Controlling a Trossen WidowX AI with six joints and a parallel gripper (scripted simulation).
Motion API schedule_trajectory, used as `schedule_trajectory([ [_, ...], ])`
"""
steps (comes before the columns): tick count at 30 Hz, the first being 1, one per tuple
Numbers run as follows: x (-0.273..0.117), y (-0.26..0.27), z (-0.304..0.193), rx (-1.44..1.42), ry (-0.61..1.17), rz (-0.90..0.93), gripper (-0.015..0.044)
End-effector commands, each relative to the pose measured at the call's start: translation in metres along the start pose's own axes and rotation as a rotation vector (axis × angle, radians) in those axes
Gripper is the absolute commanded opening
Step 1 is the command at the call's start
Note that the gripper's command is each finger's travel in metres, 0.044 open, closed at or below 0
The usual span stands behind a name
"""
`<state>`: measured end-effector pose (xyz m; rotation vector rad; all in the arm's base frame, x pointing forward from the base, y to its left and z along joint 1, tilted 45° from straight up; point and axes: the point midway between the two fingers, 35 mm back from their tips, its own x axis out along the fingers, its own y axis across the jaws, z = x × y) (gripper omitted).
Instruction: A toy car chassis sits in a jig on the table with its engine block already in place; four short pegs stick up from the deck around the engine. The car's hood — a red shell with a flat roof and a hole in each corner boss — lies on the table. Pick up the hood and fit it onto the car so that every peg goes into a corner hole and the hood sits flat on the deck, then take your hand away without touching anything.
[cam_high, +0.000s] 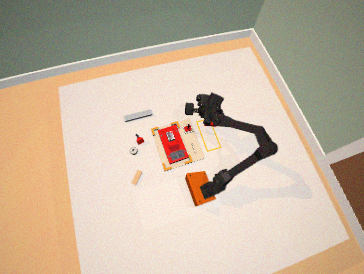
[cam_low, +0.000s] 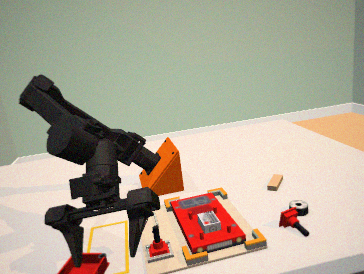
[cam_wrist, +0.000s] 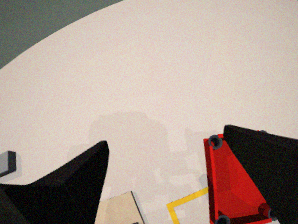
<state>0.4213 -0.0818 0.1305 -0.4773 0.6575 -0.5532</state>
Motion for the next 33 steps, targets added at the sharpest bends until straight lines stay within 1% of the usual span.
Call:
schedule_trajectory([
  [1,-0.042,-0.052,-0.022,-0.044,-0.275,-0.141,0.044],
  [4,-0.048,-0.058,-0.026,-0.05,-0.301,-0.163,0.044],
  [18,-0.048,-0.058,-0.026,-0.05,-0.301,-0.163,0.044],
  [33,-0.038,-0.06,-0.032,-0.048,-0.303,-0.164,0.044],
])
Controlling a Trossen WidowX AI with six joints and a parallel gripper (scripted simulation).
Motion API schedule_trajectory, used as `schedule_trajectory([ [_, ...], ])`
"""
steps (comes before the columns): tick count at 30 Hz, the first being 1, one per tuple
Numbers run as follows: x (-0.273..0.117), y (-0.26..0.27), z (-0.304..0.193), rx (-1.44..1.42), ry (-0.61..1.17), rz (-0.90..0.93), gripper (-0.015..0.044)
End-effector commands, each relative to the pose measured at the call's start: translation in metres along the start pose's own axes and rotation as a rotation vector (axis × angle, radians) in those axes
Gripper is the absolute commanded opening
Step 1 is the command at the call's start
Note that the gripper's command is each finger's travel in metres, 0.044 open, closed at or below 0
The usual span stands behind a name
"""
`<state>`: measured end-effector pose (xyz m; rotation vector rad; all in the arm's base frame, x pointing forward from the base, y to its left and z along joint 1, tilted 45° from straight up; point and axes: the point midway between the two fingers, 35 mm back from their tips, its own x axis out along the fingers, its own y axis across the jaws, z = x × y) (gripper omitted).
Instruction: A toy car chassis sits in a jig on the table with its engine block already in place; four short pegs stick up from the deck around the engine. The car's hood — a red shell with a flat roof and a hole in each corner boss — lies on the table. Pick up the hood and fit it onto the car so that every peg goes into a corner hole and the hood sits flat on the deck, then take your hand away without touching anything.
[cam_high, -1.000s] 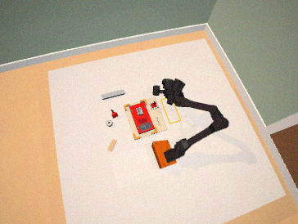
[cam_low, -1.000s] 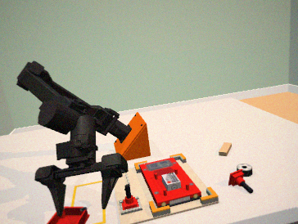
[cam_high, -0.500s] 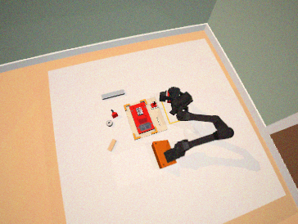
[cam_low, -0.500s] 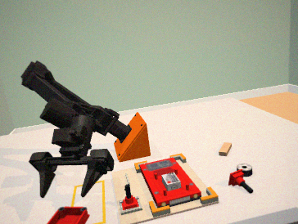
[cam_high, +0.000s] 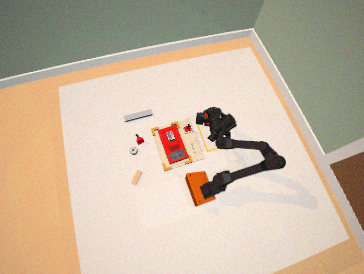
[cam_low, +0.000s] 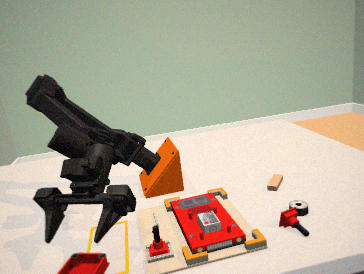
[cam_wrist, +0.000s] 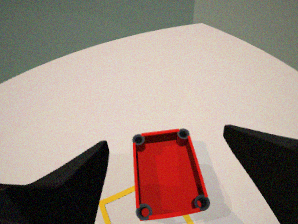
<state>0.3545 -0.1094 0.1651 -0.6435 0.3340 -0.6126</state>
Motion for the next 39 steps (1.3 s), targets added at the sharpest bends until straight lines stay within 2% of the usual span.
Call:
schedule_trajectory([
  [1,0.003,0.003,-0.006,-0.009,0.005,0.008,0.044],
  [39,0.022,-0.001,-0.033,-0.005,-0.002,0.002,0.044],
])
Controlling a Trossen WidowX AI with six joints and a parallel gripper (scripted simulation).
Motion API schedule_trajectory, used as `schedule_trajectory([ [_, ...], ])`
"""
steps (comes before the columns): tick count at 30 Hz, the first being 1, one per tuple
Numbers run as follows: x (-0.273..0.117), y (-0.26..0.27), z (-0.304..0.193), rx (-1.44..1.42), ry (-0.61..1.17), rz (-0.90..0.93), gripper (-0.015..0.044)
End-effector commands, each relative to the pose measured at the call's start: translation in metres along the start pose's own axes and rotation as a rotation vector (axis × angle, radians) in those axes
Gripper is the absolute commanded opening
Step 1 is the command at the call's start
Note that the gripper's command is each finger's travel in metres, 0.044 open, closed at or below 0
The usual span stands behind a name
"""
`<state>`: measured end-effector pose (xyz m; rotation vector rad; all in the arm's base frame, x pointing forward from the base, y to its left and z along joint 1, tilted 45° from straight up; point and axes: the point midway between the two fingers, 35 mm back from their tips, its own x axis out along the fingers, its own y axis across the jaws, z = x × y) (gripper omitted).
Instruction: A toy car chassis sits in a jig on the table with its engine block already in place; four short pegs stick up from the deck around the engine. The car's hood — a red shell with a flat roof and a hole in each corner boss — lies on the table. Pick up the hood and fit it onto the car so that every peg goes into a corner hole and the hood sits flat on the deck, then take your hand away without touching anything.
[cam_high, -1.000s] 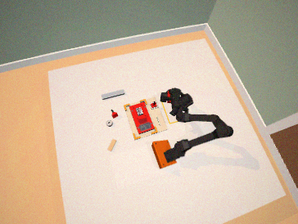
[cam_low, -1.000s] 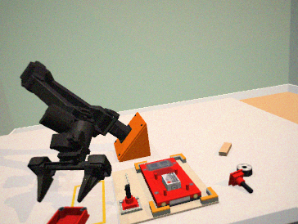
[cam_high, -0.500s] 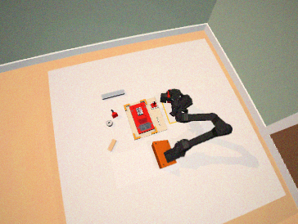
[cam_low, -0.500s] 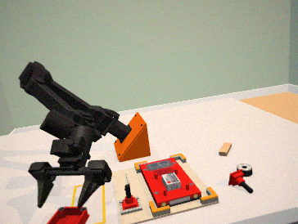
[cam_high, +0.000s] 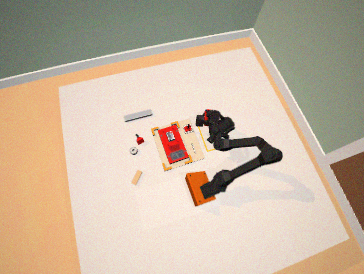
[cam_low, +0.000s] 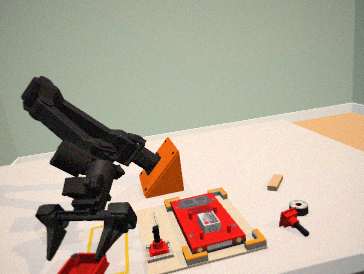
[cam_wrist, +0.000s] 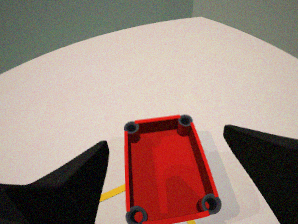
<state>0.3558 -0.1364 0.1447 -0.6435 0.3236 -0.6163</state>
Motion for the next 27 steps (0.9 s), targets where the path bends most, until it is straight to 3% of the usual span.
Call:
schedule_trajectory([
  [1,0.002,0.003,-0.006,-0.008,0.005,0.008,0.044],
  [27,0.008,0.002,-0.017,-0.008,0.002,0.006,0.044],
])
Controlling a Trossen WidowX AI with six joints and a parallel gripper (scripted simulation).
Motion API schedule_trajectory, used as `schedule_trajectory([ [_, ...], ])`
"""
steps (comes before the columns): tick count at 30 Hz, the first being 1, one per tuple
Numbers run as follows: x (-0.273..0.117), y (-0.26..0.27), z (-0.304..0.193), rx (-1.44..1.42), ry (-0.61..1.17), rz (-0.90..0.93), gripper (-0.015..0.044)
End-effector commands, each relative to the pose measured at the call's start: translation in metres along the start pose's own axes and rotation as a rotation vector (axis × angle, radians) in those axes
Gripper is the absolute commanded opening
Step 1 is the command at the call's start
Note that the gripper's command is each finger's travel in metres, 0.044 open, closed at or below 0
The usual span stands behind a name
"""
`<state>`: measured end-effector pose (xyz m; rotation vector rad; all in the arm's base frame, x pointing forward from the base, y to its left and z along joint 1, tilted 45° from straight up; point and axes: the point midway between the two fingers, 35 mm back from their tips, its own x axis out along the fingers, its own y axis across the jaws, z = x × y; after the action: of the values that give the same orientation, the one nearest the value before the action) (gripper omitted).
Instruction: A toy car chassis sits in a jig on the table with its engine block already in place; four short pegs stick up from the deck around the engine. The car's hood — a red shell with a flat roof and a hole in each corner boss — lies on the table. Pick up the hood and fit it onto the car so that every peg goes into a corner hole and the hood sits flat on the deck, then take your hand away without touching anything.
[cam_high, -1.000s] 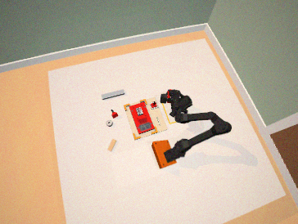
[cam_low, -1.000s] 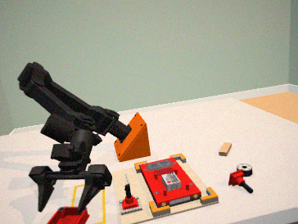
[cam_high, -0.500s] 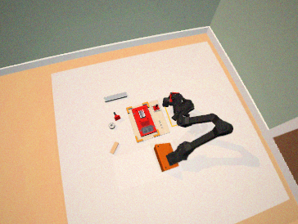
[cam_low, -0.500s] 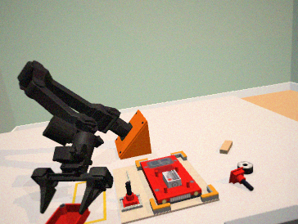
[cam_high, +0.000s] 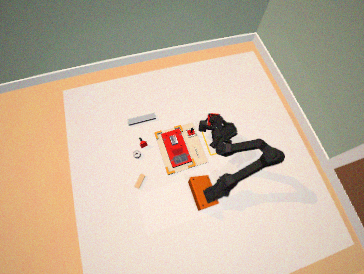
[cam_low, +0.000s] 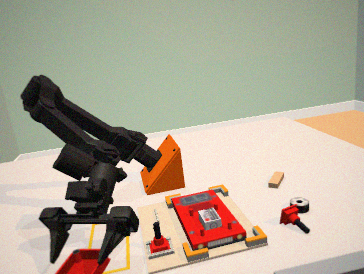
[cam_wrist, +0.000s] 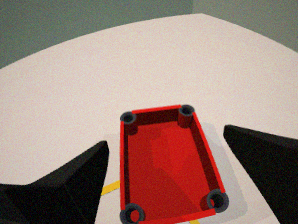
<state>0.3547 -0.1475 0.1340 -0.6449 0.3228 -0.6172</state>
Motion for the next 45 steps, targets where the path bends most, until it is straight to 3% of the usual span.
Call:
schedule_trajectory([
  [1,0.001,0.002,-0.003,-0.007,0.003,0.007,0.044],
  [42,0.009,0.002,-0.019,-0.008,0.003,0.007,0.044],
  [45,0.009,0.0,-0.016,-0.001,-0.001,-0.001,0.0381],
])
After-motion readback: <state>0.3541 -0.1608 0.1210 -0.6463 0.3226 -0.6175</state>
